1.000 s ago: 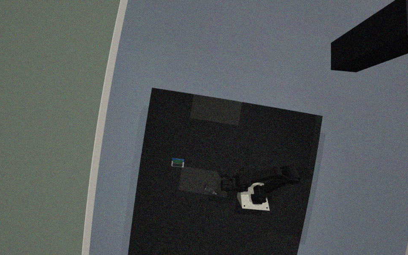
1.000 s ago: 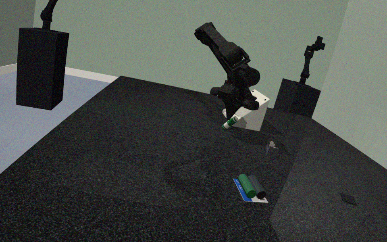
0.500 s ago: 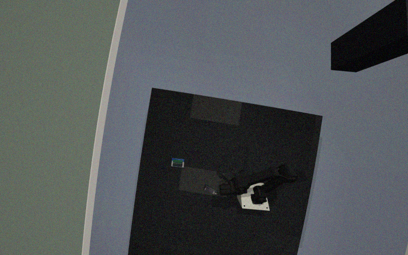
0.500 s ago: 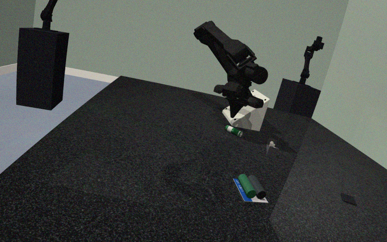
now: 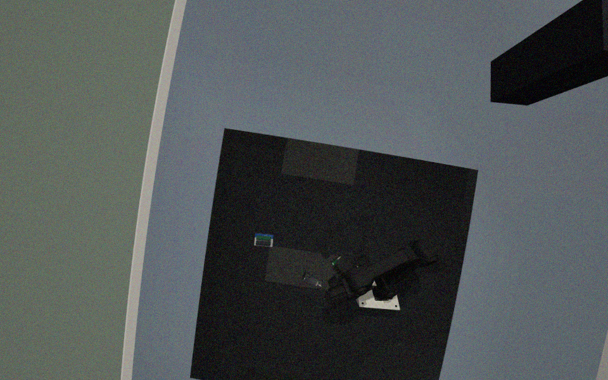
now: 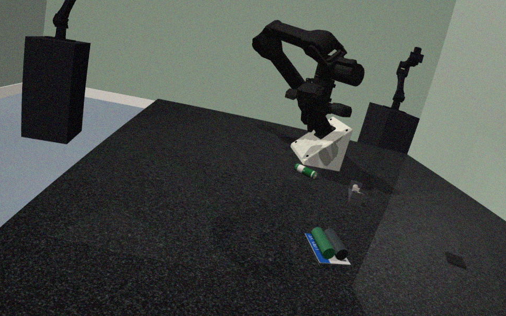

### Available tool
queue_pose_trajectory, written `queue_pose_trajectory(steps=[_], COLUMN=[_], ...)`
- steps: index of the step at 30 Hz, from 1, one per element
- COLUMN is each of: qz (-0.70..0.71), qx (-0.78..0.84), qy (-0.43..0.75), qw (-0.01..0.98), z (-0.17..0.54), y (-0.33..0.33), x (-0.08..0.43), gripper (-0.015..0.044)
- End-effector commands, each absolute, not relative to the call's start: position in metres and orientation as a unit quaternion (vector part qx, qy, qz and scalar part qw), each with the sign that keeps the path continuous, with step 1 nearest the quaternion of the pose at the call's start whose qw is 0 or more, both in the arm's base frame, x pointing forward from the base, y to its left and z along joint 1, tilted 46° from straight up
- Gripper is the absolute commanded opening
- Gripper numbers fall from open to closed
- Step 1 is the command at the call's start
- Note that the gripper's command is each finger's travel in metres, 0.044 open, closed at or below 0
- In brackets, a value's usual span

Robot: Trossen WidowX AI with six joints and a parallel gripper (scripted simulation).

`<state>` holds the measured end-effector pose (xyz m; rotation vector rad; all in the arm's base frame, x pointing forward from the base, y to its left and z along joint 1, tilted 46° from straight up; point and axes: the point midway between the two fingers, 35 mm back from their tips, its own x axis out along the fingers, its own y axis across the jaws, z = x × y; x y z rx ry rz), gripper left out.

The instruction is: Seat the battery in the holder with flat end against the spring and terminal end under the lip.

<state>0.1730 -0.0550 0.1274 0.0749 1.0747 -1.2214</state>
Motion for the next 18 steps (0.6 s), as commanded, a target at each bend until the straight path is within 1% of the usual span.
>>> queue_pose_trajectory(steps=[1,5,8,14,18], qz=[-0.545,-0.545,-0.515,-0.371,-0.262], qx=[0.033,0.033,-0.007,-0.175,-0.283], qy=[0.480,0.480,0.513,0.625,0.677], qw=[0.686,0.686,0.687,0.665,0.626], z=[0.127,0.127,0.123,0.103,0.091], y=[-0.055,-0.055,-0.058,-0.069,-0.078], x=[0.173,0.173,0.175,0.181,0.184], gripper=[0.0000,0.0000,0.0079,0.0232,0.0232])
